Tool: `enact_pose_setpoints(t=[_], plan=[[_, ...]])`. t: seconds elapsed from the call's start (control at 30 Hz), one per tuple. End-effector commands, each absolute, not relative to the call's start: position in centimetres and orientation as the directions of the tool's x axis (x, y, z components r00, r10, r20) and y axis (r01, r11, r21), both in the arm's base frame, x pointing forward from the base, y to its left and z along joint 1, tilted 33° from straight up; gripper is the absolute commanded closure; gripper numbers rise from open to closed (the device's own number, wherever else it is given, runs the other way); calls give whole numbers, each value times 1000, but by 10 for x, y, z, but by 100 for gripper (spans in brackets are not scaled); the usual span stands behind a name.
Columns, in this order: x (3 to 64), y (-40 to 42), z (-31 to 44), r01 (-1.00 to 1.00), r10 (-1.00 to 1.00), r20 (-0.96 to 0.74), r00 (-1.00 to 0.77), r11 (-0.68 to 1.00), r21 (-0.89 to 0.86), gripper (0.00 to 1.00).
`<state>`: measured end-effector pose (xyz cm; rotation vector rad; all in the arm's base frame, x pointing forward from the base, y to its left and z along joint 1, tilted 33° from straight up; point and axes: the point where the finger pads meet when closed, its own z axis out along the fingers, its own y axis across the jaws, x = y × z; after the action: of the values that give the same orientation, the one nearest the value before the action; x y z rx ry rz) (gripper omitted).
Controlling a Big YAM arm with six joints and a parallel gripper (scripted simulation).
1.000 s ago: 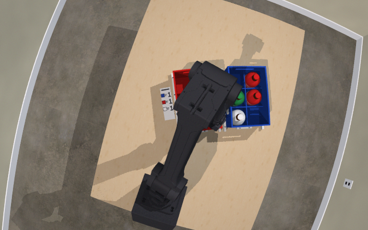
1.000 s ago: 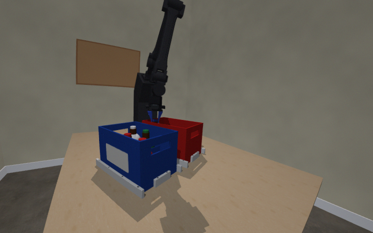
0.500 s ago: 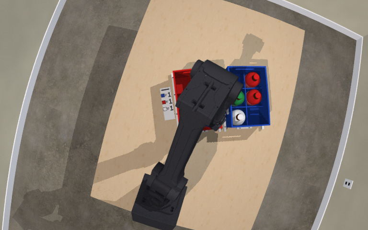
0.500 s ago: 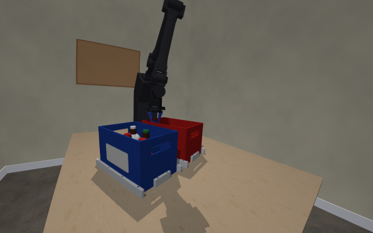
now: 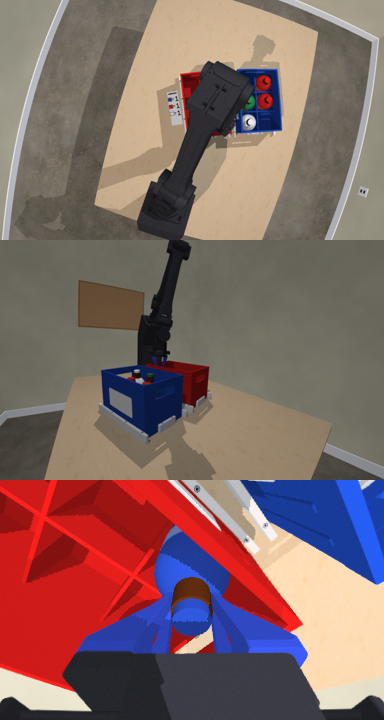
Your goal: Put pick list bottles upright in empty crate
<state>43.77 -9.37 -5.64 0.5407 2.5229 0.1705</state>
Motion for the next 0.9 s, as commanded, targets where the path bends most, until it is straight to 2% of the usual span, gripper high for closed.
enact_pose_setpoints(t=[0.0,0.87], plan=[[445,-95,-51,345,417,-509,-753,909,234,100],[434,-91,-56,345,417,-506,-755,909,234,100]])
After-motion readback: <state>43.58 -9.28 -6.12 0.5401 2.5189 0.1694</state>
